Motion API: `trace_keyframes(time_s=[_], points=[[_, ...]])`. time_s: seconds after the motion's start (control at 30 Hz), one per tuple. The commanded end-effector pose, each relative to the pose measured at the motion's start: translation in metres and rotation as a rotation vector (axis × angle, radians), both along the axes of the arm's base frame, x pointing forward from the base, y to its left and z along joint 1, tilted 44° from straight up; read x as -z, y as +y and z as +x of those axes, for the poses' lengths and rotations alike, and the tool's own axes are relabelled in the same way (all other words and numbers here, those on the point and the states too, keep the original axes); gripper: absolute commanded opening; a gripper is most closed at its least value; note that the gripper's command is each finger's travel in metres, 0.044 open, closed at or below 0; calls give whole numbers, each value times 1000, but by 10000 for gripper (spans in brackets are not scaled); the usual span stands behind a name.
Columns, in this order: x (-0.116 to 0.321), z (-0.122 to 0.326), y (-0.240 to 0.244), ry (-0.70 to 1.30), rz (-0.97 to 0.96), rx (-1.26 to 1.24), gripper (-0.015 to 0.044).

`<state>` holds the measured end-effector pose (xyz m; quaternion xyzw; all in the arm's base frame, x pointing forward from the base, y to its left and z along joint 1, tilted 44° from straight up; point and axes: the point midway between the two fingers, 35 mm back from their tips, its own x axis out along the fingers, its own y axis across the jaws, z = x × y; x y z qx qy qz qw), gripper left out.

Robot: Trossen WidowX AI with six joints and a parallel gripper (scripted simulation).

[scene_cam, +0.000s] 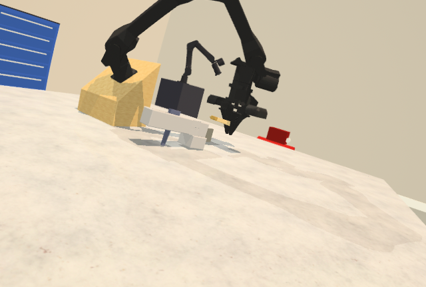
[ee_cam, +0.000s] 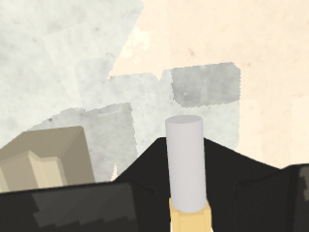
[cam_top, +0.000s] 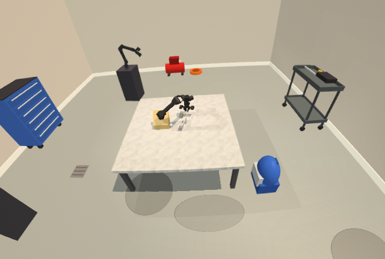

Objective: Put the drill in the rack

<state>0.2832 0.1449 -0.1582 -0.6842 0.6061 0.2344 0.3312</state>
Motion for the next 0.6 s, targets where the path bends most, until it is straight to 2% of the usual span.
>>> trace_keyframes(time_s=[0.0,0.57], points=[[-2,-1,2,0,3,4,0],[1,-25,8,1,4,4,0]])
